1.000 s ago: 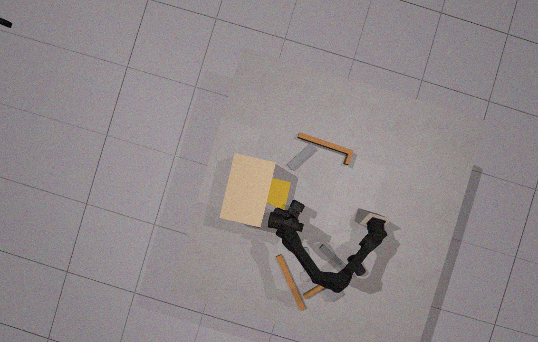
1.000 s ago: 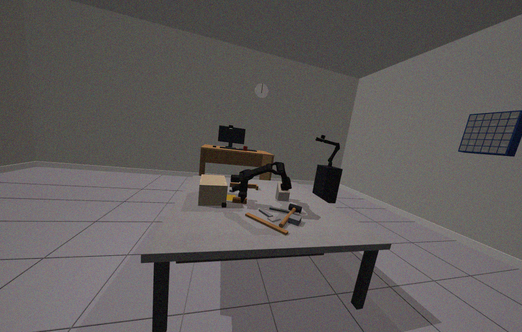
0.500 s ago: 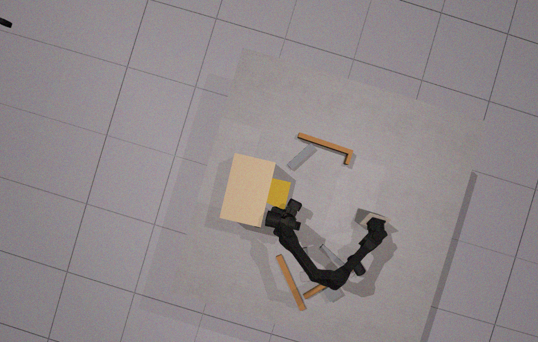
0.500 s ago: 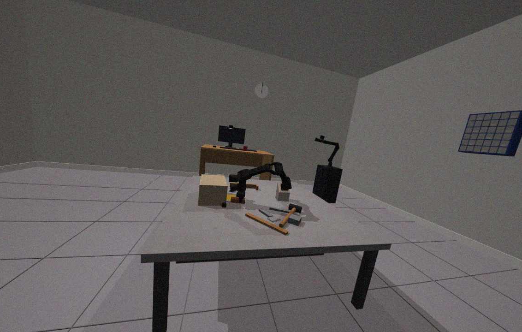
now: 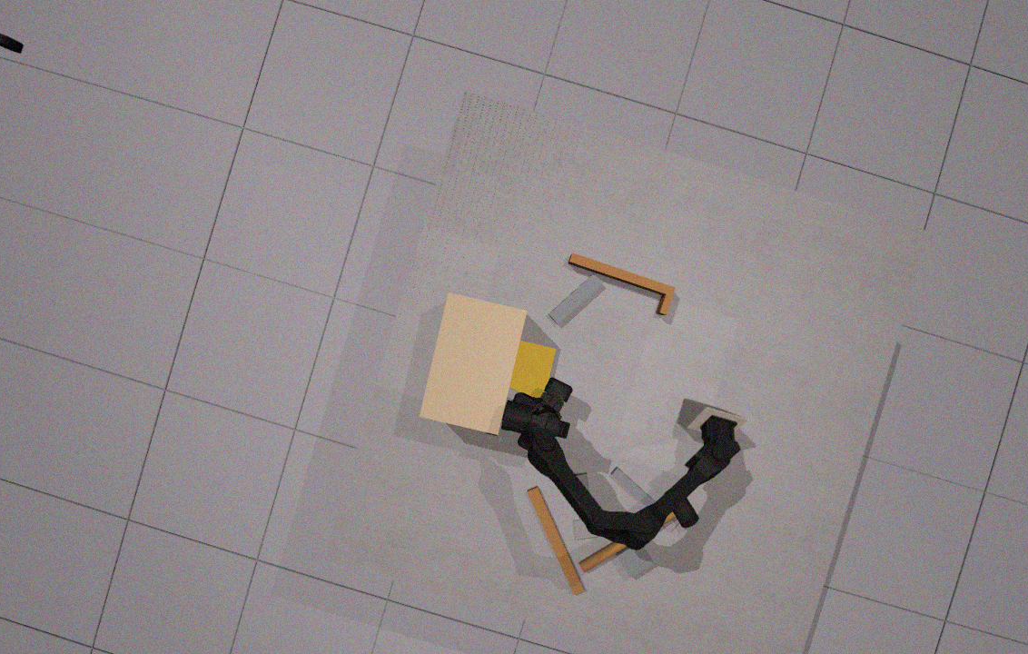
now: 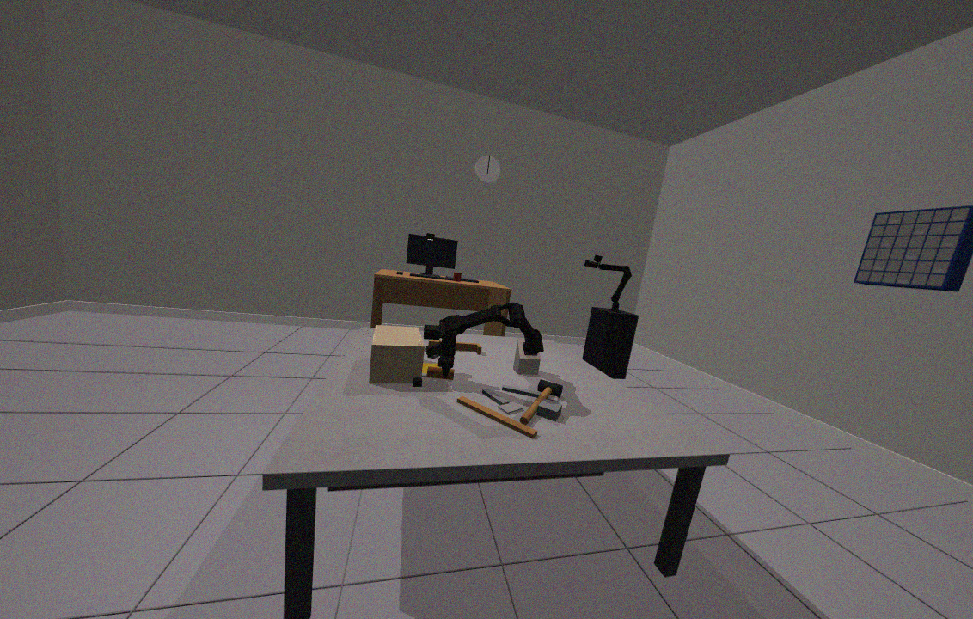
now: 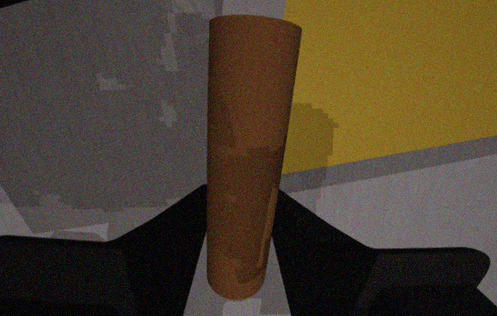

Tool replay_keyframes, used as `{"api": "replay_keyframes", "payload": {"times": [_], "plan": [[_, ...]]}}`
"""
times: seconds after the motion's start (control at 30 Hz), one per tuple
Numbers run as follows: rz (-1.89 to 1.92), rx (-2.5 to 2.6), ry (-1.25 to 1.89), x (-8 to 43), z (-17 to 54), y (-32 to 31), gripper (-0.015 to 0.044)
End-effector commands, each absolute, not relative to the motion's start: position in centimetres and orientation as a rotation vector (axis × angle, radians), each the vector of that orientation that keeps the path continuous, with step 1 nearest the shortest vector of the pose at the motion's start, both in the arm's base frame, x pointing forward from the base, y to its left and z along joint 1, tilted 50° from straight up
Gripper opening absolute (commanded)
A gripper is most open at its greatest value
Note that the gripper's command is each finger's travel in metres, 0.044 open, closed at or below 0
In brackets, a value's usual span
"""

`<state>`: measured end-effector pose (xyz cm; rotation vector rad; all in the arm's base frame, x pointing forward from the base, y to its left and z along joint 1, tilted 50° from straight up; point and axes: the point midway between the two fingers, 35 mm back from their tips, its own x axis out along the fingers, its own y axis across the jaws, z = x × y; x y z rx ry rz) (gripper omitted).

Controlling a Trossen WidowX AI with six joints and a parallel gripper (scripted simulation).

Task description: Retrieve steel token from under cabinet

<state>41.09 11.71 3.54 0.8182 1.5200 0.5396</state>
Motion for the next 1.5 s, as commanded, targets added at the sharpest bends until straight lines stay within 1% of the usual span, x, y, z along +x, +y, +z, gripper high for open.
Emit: {"api": "replay_keyframes", "payload": {"times": [0.0, 1.47], "plan": [[0.545, 0.815, 1.513, 41.5, 3.3, 11.5, 0.0], [0.544, 0.814, 1.514, 40.9, 0.8, 9.5, 0.0]]}}
